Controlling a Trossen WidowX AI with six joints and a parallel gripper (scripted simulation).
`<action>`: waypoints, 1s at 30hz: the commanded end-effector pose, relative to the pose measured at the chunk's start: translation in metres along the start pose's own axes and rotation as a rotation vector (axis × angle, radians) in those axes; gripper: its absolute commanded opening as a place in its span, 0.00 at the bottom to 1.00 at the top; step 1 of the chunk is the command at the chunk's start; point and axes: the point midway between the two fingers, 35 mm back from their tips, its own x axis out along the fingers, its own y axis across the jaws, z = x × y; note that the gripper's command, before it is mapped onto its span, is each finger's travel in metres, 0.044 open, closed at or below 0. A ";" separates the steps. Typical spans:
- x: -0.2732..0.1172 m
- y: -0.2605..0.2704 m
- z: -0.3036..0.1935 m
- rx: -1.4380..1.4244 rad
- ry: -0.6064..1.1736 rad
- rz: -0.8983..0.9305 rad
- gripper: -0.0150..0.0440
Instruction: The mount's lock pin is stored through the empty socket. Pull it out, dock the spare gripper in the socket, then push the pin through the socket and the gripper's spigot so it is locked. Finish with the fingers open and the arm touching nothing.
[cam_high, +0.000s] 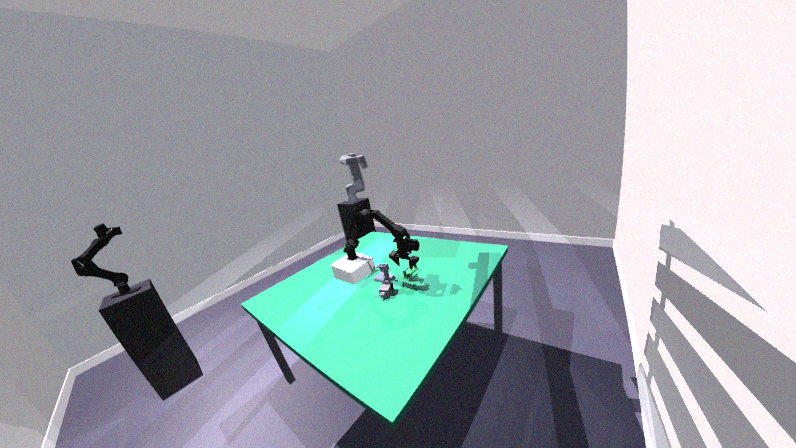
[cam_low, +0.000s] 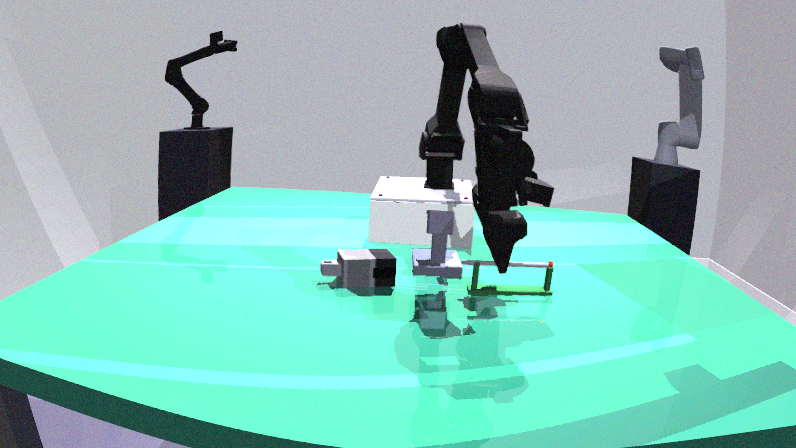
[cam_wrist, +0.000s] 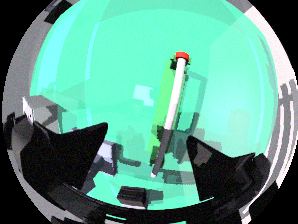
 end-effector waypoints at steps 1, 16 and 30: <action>-0.010 0.001 0.002 0.000 -0.001 -0.003 1.00; -0.034 0.013 0.004 0.002 0.007 0.048 1.00; -0.056 0.023 0.007 0.004 0.014 0.092 1.00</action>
